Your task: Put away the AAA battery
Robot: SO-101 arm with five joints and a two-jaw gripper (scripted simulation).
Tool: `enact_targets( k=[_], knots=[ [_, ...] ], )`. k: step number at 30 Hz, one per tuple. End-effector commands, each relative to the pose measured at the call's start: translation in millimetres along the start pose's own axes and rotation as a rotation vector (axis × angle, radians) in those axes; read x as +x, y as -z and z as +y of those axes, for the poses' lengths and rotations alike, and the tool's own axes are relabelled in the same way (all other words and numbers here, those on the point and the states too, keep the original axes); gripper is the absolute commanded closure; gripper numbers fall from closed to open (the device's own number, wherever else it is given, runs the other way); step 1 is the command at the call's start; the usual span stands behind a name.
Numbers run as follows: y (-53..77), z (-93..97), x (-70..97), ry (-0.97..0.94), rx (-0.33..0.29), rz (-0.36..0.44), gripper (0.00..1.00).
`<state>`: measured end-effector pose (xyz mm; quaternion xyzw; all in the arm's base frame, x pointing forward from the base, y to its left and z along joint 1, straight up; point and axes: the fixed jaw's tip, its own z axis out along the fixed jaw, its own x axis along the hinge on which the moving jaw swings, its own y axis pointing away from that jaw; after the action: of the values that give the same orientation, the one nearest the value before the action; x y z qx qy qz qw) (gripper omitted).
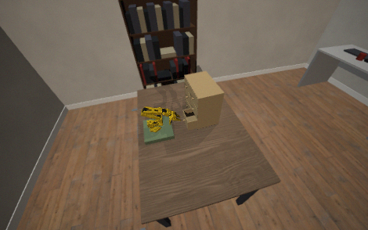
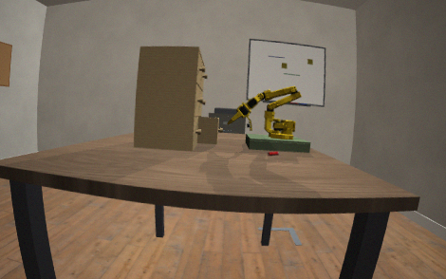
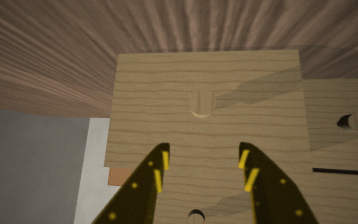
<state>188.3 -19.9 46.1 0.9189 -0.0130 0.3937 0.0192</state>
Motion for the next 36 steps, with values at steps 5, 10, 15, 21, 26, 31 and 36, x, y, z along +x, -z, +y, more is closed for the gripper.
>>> enact_targets(
  k=[5,10,15,21,26,31,36],
  knots=[
    [-1.7,-0.5,-2.7,0.0,0.002,-0.008,0.79],
    [-2.1,-0.6,-3.4,0.001,0.002,-0.008,0.79],
    [-2.4,-0.7,-4.2,0.001,0.003,-0.008,0.79],
    [-2.8,-0.8,-4.9,0.001,0.003,-0.008,0.79],
    [-3.0,-0.8,-5.5,0.002,0.003,-0.008,0.79],
    [-3.0,-0.8,-5.5,0.002,0.003,-0.008,0.79],
    [-3.0,-0.8,-5.5,0.002,0.003,-0.008,0.79]
  ],
)
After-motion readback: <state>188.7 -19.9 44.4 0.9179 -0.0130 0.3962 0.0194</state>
